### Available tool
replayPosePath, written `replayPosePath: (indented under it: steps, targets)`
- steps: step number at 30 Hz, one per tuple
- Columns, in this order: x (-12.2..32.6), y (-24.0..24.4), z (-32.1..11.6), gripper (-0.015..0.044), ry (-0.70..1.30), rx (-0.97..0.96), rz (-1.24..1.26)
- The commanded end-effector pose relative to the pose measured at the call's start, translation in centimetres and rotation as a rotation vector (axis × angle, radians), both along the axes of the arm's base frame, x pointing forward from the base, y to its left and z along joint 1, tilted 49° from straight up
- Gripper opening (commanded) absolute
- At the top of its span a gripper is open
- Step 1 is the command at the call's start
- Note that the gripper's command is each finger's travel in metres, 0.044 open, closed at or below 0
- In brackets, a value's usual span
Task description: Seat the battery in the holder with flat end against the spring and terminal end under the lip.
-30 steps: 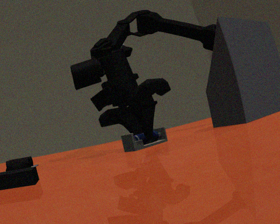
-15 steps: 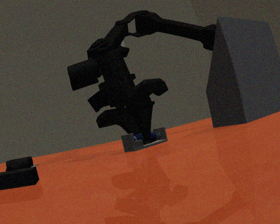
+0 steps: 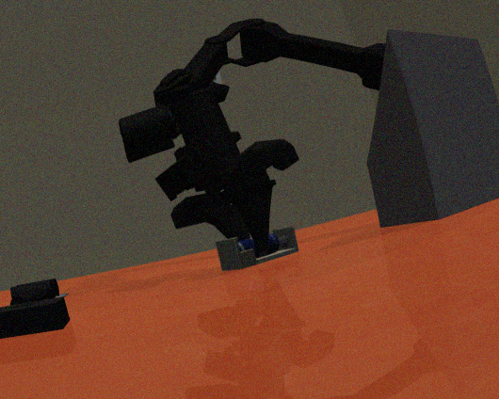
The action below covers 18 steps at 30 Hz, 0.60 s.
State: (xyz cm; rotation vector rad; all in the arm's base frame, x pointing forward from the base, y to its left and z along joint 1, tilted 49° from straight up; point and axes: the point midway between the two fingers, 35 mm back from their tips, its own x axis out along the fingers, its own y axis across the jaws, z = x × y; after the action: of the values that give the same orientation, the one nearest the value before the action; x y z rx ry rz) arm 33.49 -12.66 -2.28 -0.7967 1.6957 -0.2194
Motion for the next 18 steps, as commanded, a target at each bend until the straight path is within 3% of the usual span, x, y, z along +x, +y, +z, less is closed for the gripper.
replayPosePath:
  steps: [1,14,18]
  targets:
    - [0.1,0.0,0.0,0.0182,-0.003,-0.001,-0.003]
    - [0.0,1.2,1.0,0.0182,-0.002,0.001,0.001]
    - [0.1,3.1,2.4,0.0287,0.001,0.003,0.004]
